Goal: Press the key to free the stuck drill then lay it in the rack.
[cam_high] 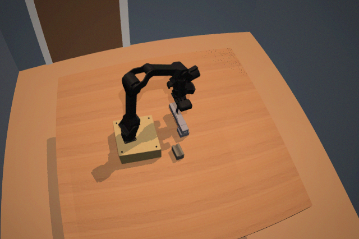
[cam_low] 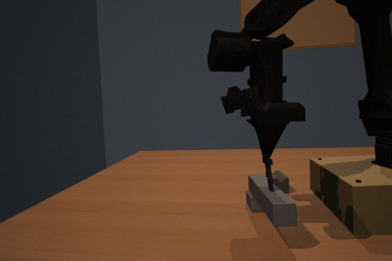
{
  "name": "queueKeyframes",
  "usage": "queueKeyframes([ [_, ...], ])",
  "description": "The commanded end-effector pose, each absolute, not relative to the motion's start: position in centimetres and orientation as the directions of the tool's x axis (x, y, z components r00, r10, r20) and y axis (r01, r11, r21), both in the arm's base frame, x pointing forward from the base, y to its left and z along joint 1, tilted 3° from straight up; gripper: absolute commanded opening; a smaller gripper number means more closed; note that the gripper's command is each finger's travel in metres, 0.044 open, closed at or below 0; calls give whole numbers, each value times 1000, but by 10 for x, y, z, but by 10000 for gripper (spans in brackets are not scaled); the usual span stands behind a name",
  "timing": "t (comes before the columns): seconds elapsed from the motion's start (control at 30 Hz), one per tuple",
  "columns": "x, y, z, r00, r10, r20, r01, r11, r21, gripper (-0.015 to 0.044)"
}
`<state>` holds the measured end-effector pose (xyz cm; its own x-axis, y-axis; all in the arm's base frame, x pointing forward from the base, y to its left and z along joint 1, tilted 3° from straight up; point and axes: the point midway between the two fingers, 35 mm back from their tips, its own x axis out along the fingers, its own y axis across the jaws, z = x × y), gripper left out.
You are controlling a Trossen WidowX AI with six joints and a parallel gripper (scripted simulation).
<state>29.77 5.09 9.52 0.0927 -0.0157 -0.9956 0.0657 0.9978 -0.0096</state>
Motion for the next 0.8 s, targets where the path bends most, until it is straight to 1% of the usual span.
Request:
queueKeyframes([
  [0.0, 296, 52, 86, 73, -12, -997, 60, 998, -8, 0],
  [0.77, 291, 54, 78, 73, -12, -997, 60, 998, -8, 0],
])
